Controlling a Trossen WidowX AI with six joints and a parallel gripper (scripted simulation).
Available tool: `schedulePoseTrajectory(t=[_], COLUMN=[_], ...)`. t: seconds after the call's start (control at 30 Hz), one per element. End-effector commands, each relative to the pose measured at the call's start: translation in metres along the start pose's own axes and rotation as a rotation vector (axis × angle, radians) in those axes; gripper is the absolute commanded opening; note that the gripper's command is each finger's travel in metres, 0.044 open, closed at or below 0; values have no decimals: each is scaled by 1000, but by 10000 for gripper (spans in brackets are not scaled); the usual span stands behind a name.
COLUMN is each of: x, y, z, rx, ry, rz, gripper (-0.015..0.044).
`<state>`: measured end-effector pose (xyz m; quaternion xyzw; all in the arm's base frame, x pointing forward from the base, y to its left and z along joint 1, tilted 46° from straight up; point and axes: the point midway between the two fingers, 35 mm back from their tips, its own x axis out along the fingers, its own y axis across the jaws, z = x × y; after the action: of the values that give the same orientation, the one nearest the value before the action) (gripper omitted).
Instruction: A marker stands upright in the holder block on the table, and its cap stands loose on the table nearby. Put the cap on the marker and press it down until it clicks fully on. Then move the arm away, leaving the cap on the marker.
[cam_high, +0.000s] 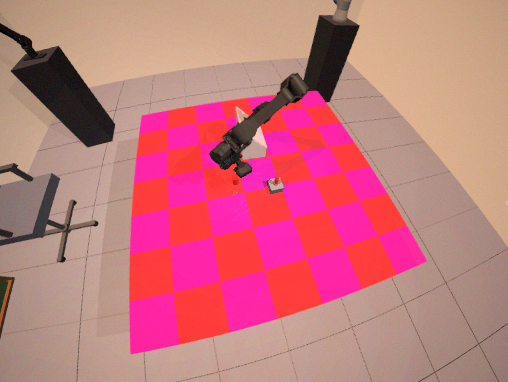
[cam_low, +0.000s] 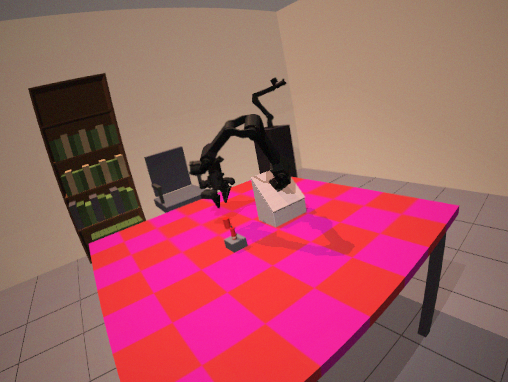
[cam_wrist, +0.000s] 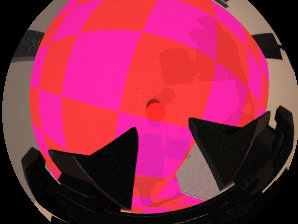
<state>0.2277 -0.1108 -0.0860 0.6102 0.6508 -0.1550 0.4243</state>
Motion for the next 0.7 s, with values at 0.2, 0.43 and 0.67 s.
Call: schedulePoseTrajectory(t=[0.2, 0.43, 0.67], x=[30, 47, 53], y=[0, 1, 2], z=[-4, -4, -4], rx=[49, 49, 47], ry=[52, 53, 53], rz=[33, 34, 35], gripper=[253, 253, 253])
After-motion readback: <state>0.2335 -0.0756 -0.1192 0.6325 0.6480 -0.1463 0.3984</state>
